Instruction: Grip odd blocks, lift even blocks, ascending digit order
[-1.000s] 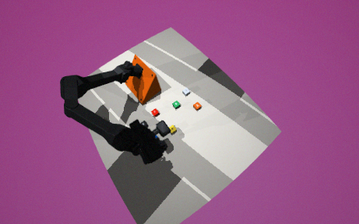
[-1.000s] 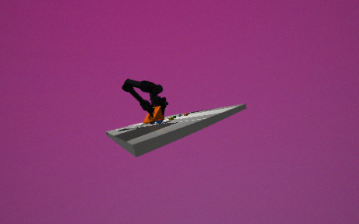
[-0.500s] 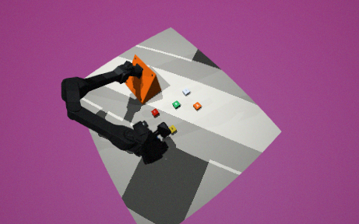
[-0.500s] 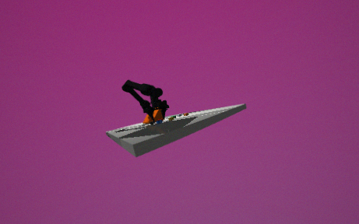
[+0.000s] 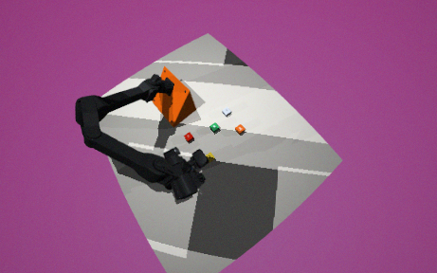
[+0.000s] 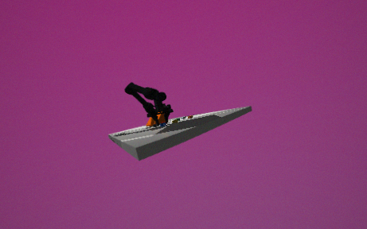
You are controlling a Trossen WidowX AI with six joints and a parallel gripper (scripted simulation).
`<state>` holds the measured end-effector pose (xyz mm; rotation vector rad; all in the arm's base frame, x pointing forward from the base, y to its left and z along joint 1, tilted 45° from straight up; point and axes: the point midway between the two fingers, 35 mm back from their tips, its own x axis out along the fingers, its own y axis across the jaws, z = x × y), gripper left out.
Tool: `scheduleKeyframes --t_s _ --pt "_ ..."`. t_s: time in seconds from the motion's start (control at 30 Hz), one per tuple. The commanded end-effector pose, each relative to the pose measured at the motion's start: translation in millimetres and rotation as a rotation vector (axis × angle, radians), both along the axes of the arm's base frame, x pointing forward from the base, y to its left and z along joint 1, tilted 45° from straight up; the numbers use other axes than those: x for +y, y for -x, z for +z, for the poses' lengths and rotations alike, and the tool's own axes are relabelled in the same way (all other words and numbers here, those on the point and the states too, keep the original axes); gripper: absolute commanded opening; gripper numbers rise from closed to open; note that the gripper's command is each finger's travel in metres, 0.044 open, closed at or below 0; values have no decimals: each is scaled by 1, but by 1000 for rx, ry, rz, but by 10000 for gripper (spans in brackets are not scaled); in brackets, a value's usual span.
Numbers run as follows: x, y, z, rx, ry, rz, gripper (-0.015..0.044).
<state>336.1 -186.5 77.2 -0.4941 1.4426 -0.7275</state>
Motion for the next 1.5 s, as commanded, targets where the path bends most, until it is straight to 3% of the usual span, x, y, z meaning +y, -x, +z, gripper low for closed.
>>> scheduleKeyframes --t_s 0.0,1.47 --pt "0 0 -1 2 -4 4 138" --pt "11 -1 10 2 -4 4 120"
